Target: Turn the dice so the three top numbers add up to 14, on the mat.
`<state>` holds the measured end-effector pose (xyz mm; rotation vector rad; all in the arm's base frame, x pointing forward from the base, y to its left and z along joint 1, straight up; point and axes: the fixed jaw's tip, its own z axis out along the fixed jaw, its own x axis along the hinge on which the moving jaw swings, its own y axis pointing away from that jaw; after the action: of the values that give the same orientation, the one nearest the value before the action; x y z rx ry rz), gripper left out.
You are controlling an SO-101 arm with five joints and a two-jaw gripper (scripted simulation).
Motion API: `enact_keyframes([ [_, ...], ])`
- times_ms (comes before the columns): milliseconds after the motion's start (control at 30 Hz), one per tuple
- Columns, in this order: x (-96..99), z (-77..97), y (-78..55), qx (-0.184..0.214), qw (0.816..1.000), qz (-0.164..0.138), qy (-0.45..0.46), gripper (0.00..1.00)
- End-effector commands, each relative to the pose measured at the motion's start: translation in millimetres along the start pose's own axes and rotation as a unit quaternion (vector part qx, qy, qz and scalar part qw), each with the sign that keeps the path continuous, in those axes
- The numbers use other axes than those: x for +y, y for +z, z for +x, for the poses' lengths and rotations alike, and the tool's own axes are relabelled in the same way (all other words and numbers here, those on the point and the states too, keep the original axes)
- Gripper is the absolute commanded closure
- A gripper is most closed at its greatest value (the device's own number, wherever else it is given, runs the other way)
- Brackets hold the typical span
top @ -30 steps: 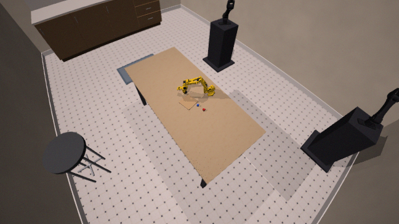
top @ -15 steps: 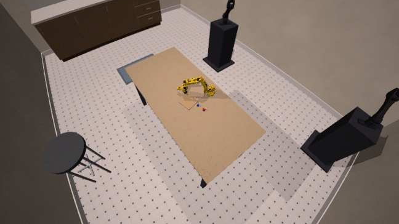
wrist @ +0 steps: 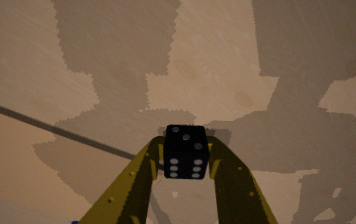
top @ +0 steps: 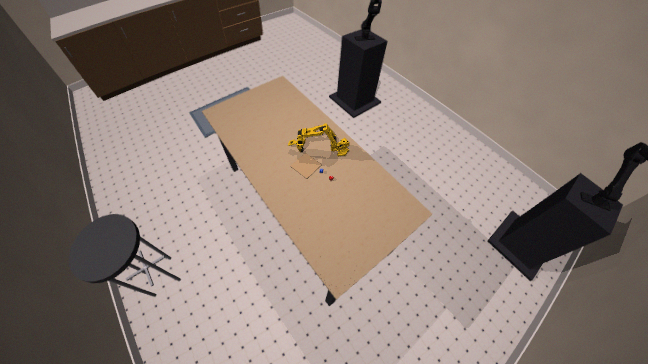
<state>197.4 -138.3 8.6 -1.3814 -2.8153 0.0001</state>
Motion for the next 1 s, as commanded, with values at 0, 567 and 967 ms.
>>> enact_keyframes([
  [0, -1.6, -5.9, -8.9, -0.023, 1.000, -0.007, 0.001, 0.90],
  [567, -2.3, -5.9, -8.9, -0.023, 1.000, -0.007, 0.001, 0.94],
  [967, -2.3, -5.9, -8.9, -0.023, 1.000, -0.007, 0.001, 1.00],
])
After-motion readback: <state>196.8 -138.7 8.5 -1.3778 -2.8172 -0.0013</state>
